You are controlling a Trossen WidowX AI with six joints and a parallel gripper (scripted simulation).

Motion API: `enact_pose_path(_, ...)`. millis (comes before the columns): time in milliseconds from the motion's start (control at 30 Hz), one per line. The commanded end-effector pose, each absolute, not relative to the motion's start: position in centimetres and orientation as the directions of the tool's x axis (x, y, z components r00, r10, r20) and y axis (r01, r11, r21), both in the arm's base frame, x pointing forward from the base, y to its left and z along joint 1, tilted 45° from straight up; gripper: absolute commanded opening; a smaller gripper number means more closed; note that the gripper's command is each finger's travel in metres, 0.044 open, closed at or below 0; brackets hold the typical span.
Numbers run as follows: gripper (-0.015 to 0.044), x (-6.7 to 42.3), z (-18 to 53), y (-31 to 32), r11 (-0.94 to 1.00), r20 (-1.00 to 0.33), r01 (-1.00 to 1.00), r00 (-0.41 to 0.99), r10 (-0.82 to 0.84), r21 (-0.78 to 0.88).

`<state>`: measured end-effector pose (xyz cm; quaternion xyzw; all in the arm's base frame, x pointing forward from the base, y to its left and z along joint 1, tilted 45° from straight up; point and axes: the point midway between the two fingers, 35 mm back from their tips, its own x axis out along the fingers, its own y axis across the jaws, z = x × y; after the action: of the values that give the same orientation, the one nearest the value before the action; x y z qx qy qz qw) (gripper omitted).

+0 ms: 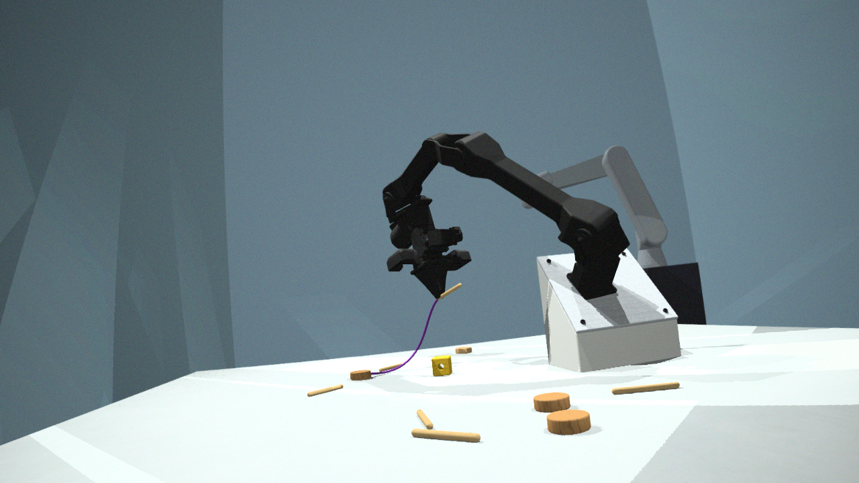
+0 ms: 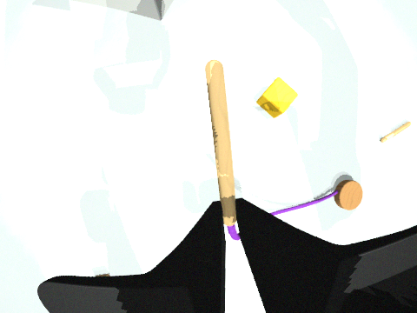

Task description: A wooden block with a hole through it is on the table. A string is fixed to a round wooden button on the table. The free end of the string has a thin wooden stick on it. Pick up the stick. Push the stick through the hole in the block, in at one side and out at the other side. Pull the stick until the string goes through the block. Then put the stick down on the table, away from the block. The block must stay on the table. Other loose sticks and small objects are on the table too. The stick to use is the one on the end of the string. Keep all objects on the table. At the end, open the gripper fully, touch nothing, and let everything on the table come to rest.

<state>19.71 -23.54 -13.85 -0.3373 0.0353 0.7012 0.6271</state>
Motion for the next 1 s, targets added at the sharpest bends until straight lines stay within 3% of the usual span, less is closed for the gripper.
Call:
enact_pose_path(0,0.0000,19.80,-13.82,-23.77,-0.256,-0.519,-0.850,0.024,0.854,-0.460)
enact_pose_path(500,0.0000,19.82,-13.92,-23.86,-0.445,-0.519,-0.473,0.032,0.854,-0.761)
enact_pose_path(967,0.0000,19.85,-14.01,-23.94,-0.520,-0.519,-0.005,0.039,0.854,-0.854)
